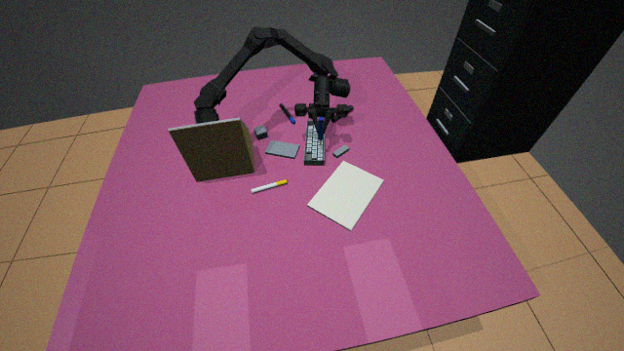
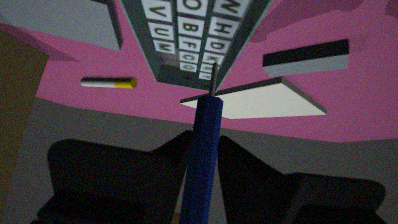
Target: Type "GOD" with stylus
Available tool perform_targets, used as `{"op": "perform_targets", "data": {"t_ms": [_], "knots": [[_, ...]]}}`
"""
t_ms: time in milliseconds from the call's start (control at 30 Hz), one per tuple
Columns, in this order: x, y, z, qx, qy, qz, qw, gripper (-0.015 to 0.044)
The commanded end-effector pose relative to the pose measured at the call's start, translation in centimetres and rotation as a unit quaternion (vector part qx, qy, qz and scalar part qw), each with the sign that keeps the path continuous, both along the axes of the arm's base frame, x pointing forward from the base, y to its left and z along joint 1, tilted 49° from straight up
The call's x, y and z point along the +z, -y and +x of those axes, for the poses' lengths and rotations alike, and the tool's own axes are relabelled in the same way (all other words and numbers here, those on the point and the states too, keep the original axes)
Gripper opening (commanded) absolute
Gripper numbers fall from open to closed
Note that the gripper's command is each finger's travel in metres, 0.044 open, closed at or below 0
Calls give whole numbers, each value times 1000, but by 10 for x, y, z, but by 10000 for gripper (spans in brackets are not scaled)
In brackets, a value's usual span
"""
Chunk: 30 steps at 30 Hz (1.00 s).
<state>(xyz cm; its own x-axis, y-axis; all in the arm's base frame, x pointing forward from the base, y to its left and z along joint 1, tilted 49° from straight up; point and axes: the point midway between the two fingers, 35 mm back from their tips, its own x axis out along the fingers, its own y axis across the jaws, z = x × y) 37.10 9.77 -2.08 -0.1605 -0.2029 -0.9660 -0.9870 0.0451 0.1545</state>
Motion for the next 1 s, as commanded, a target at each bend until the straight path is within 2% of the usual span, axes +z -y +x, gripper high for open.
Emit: {"op": "perform_targets", "data": {"t_ms": [0, 967], "knots": [[-2, -2, 0, -2, 0, 1, 1000, 81], [-9, -10, -1, -2, 0, 2, 1000, 81]]}}
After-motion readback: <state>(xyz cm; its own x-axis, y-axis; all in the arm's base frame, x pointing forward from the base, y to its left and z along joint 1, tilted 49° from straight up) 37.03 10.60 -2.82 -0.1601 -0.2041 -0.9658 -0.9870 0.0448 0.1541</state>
